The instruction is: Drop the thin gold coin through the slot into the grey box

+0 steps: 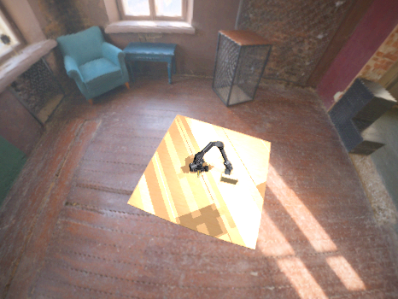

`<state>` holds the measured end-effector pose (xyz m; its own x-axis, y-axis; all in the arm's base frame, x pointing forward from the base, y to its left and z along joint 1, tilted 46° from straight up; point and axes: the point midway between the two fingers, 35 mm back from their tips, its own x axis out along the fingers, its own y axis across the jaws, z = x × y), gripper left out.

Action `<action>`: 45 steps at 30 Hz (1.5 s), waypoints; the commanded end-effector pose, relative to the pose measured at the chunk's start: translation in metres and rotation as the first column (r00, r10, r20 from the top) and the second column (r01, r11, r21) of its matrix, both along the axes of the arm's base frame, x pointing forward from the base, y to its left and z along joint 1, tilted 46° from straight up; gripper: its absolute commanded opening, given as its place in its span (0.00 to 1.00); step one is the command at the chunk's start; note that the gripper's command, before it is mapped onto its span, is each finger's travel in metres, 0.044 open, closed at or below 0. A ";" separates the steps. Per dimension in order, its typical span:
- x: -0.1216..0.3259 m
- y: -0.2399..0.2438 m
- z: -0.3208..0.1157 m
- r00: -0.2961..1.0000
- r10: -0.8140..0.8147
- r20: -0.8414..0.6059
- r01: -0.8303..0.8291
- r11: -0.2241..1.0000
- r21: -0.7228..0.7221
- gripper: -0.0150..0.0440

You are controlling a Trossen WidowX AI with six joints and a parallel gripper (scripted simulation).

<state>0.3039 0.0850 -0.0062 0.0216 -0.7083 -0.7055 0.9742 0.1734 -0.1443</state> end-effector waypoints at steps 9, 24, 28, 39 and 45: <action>0.000 -0.015 -0.014 1.000 0.006 -0.005 -0.006 1.000 -0.007 0.53; -0.002 -0.032 -0.029 1.000 0.006 -0.005 -0.006 1.000 -0.010 0.53; -0.002 -0.033 -0.029 1.000 0.006 -0.005 -0.006 1.000 -0.010 0.39; -0.002 -0.033 -0.029 1.000 0.006 -0.005 -0.006 1.000 -0.010 0.25; -0.001 -0.028 -0.025 1.000 0.006 -0.005 -0.006 1.000 -0.009 0.25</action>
<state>0.3015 0.0538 -0.0344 0.0193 -0.7135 -0.7004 0.9731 0.1744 -0.1508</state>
